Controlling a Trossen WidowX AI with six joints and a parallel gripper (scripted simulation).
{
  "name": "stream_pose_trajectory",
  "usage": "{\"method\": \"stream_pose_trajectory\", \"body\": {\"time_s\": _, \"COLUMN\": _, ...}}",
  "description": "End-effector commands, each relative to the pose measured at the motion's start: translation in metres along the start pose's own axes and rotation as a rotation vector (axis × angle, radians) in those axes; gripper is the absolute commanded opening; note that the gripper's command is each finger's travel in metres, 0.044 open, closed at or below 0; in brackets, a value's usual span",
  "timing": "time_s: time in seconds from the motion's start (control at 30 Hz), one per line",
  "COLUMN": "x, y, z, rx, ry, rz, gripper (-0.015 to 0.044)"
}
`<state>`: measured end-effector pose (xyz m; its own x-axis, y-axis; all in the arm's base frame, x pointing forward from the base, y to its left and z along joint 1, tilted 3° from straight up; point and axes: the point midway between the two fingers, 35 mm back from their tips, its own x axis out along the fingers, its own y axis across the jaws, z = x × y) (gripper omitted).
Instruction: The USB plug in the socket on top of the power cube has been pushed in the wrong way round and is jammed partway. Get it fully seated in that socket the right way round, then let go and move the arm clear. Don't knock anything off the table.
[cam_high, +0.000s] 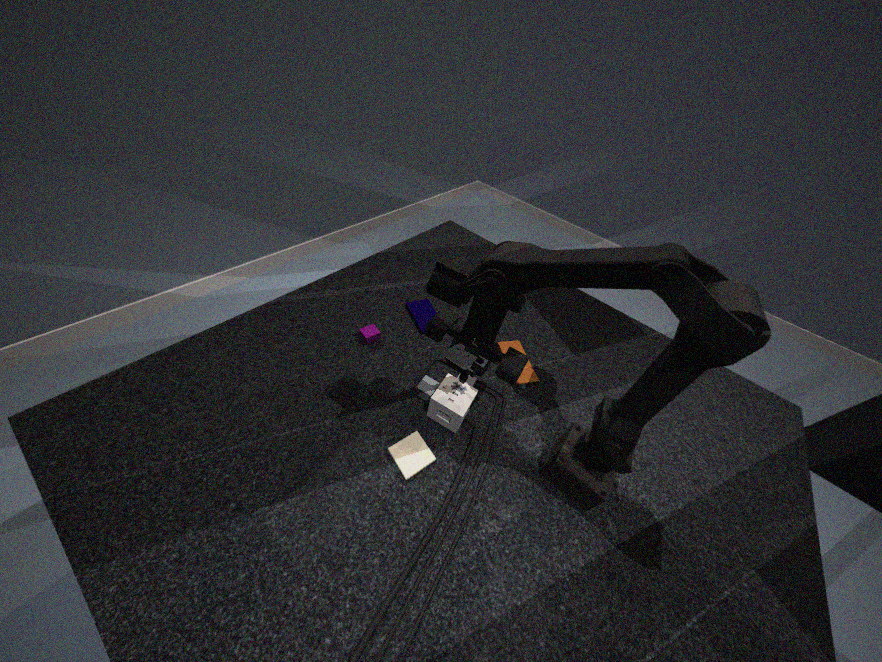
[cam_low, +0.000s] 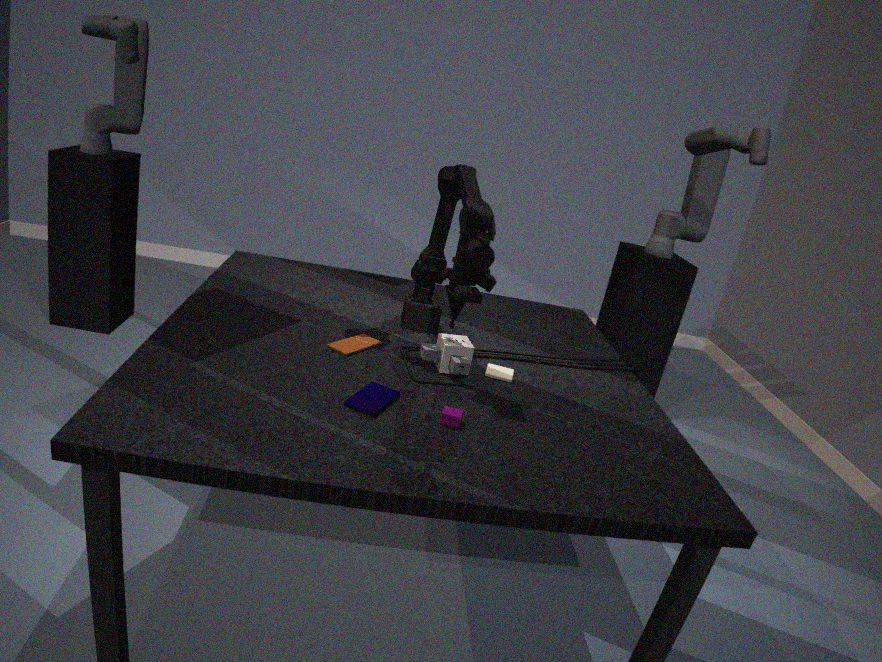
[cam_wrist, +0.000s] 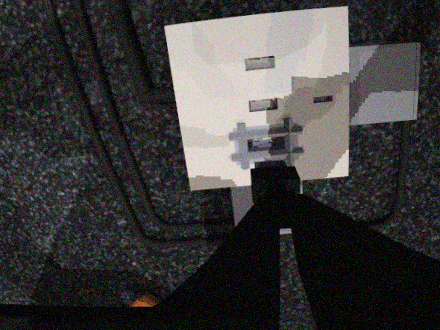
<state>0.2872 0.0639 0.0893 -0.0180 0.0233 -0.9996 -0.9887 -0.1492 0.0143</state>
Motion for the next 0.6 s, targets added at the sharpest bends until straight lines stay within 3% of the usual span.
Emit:
{"method": "stream_pose_trajectory", "body": {"time_s": 0.0, "x": 0.0002, "y": 0.0000, "z": 0.0000, "rx": 0.000, "ry": 0.000, "rz": 0.000, "gripper": 0.0000}}
{"method": "stream_pose_trajectory", "body": {"time_s": 0.57, "x": 0.0023, "y": -0.0001, "z": 0.0004, "rx": -0.005, "ry": 0.000, "rz": 0.000, "gripper": 0.0000}}
